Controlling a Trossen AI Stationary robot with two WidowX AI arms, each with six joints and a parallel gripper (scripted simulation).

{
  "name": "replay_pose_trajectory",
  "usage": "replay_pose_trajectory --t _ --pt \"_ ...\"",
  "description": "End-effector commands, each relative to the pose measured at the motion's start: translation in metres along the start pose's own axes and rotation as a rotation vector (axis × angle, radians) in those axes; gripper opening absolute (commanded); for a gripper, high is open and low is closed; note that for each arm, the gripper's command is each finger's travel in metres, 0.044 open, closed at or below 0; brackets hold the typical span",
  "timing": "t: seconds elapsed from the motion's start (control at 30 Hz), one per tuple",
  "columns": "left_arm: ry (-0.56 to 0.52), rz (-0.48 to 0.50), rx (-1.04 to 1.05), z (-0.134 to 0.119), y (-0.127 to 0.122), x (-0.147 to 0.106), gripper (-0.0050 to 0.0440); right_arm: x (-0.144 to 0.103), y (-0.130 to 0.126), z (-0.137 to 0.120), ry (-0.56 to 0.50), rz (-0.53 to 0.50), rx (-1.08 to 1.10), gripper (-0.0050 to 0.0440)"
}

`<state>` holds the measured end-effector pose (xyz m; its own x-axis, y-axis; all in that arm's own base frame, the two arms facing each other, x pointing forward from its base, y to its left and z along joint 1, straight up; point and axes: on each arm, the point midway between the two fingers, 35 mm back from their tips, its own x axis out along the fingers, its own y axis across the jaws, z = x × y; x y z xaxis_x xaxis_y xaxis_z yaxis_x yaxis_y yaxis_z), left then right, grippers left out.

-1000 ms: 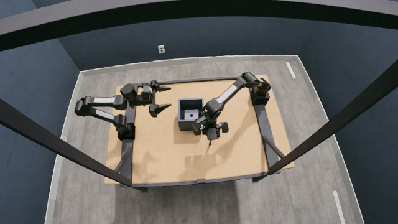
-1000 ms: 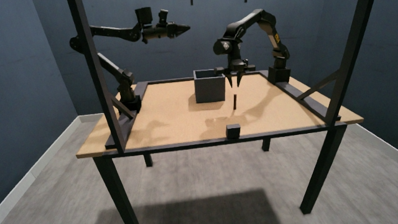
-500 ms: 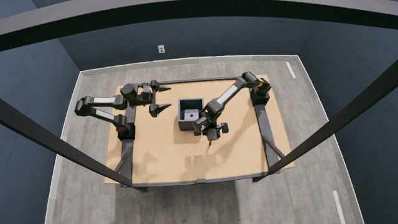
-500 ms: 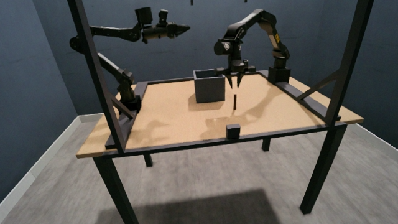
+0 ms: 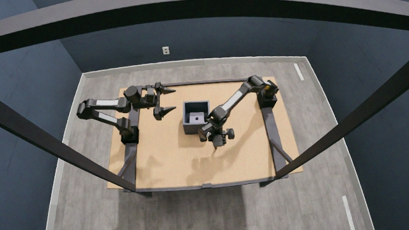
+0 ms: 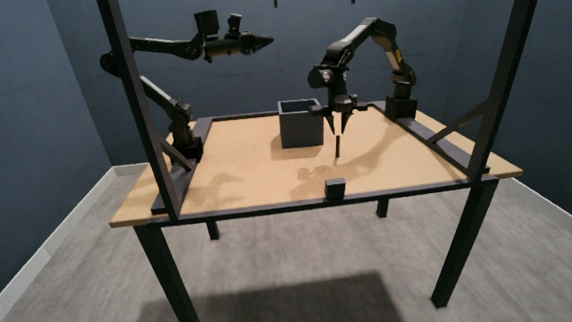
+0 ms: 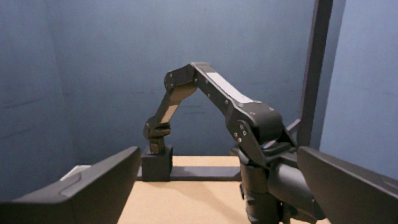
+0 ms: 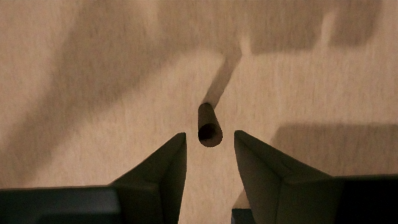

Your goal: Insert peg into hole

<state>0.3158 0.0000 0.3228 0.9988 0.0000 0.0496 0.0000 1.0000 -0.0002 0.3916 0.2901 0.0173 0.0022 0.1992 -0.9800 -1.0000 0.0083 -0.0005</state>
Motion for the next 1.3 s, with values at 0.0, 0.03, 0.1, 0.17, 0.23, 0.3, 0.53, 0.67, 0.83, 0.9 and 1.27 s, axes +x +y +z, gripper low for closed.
replay_pose_trajectory --t 0.0,0.03,0.1,0.17,0.23,0.3,0.53,0.67,0.83,0.9,1.27 --pt "-0.014 0.001 -0.003 0.005 0.001 -0.002 0.044 0.009 0.001 0.0 0.003 0.0 0.001 0.0125" --pt "-0.014 0.001 -0.003 0.005 0.001 -0.002 0.044 0.012 0.002 -0.001 0.005 0.003 0.001 0.0125" --pt "-0.014 0.001 -0.003 0.005 0.001 -0.002 0.044 0.016 0.002 -0.001 0.007 0.006 0.002 0.0125" --pt "-0.014 0.001 -0.003 0.005 0.001 -0.002 0.044 0.02 0.002 -0.001 0.008 0.007 0.002 0.0125" --pt "-0.014 0.001 -0.003 0.005 0.001 -0.002 0.044 0.022 0.002 -0.001 0.006 0.005 0.001 0.0125" --pt "-0.014 0.001 -0.003 0.005 0.001 -0.002 0.044 0.025 0.002 -0.001 0.006 0.005 0.002 0.0125" --pt "-0.014 0.001 -0.003 0.005 0.001 -0.002 0.044 0.012 -0.007 0.004 -0.009 -0.016 0.0 0.0125" --pt "-0.014 0.001 -0.003 0.005 0.001 -0.002 0.044 0.009 -0.006 0.004 -0.015 -0.024 0.0 0.0125" --pt "-0.014 0.001 -0.003 0.005 0.001 -0.002 0.044 0.012 -0.007 0.004 -0.011 -0.019 0.0 0.0" --pt "-0.014 0.001 -0.003 0.005 0.001 -0.002 0.044 0.015 -0.003 0.001 -0.003 -0.007 0.003 0.0" --pt "-0.014 0.001 -0.003 0.005 0.001 -0.002 0.044 -0.012 -0.009 0.011 -0.034 -0.052 -0.007 -0.0003"
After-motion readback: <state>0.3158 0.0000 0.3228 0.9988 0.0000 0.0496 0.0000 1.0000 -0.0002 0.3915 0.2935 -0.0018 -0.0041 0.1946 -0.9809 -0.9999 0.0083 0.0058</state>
